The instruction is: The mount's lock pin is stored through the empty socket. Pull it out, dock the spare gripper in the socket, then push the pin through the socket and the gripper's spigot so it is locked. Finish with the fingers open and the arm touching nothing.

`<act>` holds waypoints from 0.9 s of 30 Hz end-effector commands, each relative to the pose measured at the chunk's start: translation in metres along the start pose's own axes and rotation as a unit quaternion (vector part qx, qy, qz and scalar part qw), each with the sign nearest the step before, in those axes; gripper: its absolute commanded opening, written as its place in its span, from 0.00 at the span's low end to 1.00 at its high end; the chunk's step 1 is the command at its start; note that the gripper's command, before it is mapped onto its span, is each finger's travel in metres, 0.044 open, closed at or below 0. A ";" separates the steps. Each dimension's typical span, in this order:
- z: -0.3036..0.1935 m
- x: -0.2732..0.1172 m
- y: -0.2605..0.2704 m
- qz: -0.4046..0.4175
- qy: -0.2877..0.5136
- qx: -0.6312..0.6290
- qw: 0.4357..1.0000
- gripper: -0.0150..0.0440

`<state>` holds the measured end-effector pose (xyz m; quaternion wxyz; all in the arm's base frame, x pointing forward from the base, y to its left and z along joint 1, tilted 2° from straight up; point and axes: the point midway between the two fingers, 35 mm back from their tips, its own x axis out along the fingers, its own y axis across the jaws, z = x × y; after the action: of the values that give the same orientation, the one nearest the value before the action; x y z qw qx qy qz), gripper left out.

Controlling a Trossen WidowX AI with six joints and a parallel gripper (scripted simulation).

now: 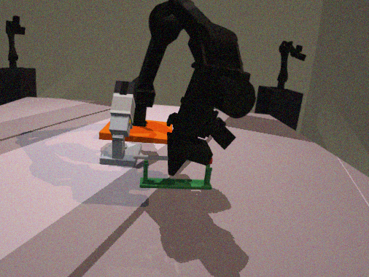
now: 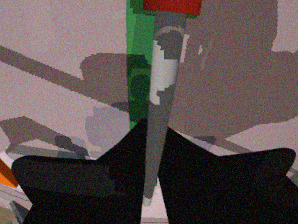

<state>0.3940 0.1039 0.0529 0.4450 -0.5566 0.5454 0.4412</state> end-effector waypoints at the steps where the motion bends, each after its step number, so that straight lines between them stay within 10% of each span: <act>1: -0.002 -0.012 -0.002 -0.005 -0.003 0.000 1.000 0.25; 27: -0.013 -0.049 0.001 -0.001 -0.001 0.002 1.000 0.25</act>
<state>0.3925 0.1012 0.1037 0.4454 -0.5565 0.5452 0.4412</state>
